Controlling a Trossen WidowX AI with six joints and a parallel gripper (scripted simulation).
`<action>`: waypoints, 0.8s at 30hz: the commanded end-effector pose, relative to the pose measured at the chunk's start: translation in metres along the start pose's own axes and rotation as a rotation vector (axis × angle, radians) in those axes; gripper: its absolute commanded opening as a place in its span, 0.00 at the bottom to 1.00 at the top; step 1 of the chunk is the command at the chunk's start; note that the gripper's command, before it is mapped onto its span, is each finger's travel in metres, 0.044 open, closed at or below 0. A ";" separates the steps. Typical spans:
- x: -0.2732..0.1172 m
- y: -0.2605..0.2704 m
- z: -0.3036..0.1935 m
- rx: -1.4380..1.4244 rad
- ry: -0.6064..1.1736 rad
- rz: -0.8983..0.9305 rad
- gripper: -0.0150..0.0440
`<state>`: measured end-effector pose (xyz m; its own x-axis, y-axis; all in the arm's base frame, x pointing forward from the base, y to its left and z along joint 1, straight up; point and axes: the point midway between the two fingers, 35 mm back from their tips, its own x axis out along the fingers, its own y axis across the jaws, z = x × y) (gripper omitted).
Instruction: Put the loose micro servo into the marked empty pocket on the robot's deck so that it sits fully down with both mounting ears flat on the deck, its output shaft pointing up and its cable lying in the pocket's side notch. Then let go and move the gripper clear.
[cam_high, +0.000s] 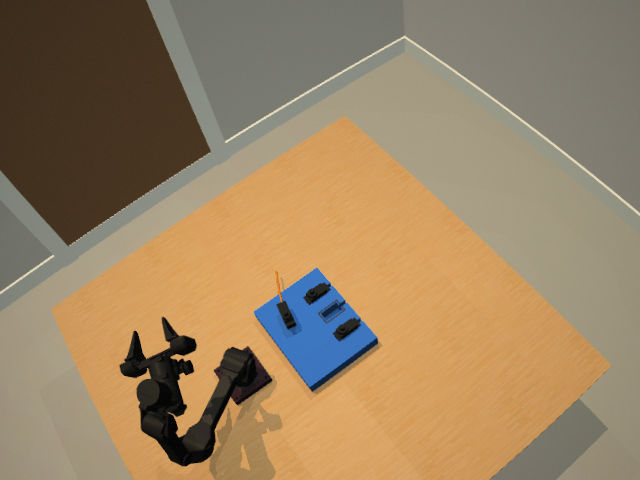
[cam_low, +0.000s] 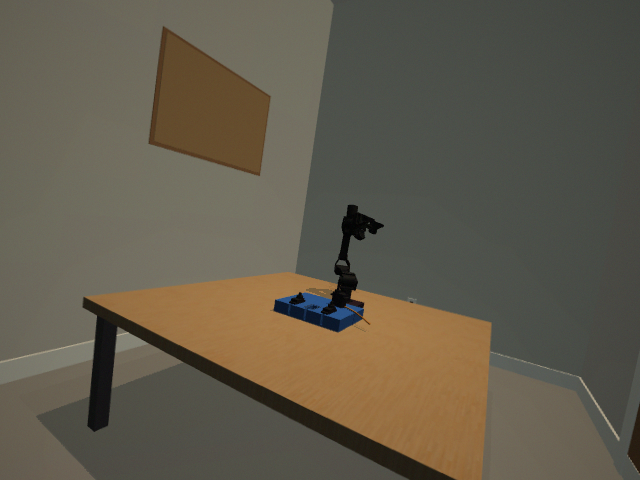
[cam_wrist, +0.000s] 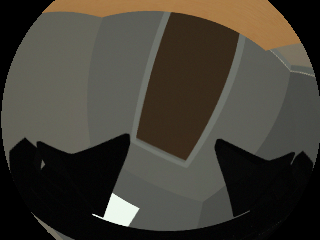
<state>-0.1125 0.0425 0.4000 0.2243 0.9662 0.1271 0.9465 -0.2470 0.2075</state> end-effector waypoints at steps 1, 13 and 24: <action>0.000 0.000 0.000 -0.003 -0.001 0.001 0.98; 0.028 0.035 0.009 -0.225 -0.120 0.064 1.00; 0.051 0.066 0.023 -0.429 -0.256 0.081 1.00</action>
<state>-0.0468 0.0717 0.4012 0.3695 0.9287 -0.0301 0.7850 -0.2947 0.5449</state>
